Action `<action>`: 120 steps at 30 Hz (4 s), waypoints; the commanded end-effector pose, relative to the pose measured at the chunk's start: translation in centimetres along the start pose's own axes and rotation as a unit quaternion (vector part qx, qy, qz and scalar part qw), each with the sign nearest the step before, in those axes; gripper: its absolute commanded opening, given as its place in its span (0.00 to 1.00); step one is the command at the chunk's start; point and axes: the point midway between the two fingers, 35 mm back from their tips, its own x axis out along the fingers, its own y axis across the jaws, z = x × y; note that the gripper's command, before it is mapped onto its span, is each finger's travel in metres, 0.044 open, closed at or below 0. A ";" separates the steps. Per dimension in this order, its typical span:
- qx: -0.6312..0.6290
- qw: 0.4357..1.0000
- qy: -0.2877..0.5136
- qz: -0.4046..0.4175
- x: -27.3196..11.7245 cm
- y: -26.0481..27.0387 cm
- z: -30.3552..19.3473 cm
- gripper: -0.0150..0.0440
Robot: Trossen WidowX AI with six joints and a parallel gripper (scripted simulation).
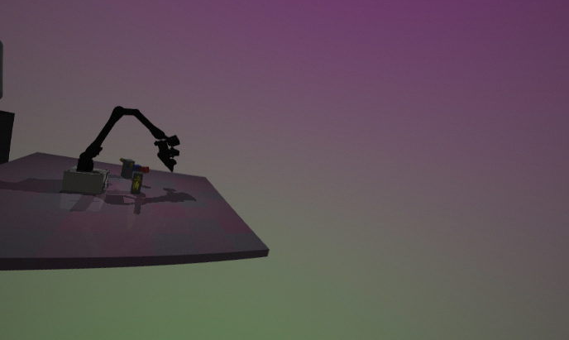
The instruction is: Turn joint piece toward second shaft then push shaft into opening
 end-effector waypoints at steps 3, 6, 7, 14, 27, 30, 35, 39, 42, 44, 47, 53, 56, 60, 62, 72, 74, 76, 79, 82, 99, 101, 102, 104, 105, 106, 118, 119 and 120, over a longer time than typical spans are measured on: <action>0.079 0.996 0.025 -0.030 -1.1 0.4 -0.3 1.00; 0.121 0.991 0.039 -0.048 -1.5 0.5 -0.8 1.00; 0.135 0.988 0.044 -0.054 -1.7 0.6 -0.9 1.00; 0.229 0.966 0.072 -0.102 -3.1 0.9 -2.1 1.00; 0.380 0.897 0.099 -0.204 -6.2 1.4 -4.3 1.00; 0.408 0.878 0.099 -0.228 -7.0 1.5 -4.7 1.00; 0.414 0.874 0.099 -0.234 -7.2 1.5 -4.8 1.00; 0.414 0.874 0.099 -0.234 -6.1 1.3 -5.3 1.00; 0.414 0.874 0.099 -0.234 -4.8 1.1 -6.0 1.00; 0.414 0.874 0.099 -0.234 -3.9 0.9 -6.4 1.00; 0.414 0.874 0.099 -0.234 -2.7 0.7 -7.2 1.00; 0.414 0.874 0.100 -0.234 -0.6 0.3 -8.7 1.00; 0.414 0.874 0.100 -0.234 -0.5 0.4 -8.8 1.00; 0.415 0.874 0.101 -0.233 -0.7 2.1 -9.8 1.00; 0.415 0.874 0.101 -0.233 -0.9 3.1 -10.4 1.00; 0.415 0.874 0.102 -0.232 -1.4 6.0 -12.7 1.00; 0.415 0.874 0.102 -0.232 -1.1 5.9 -12.8 1.00; 0.415 0.874 0.102 -0.232 -0.8 5.8 -12.9 1.00; 0.415 0.874 0.102 -0.232 -0.4 5.6 -13.1 1.00; 0.415 0.874 0.102 -0.232 0.0 5.5 -13.2 1.00; 0.415 0.874 0.102 -0.232 1.1 5.1 -13.8 0.69; 0.415 0.874 0.102 -0.232 1.1 5.1 -13.8 0.60; 0.415 0.874 0.102 -0.232 1.1 5.1 -13.8 0.56; 0.415 0.874 0.102 -0.232 1.1 5.1 -13.8 0.56; 0.415 0.874 0.102 -0.232 1.1 5.1 -13.8 0.56; 0.415 0.874 0.102 -0.232 1.1 5.1 -13.8 0.56; 0.415 0.874 0.102 -0.232 1.1 5.1 -13.8 0.56; 0.415 0.874 0.102 -0.232 1.1 5.1 -13.8 0.56; 0.415 0.874 0.102 -0.232 1.1 5.1 -13.8 0.56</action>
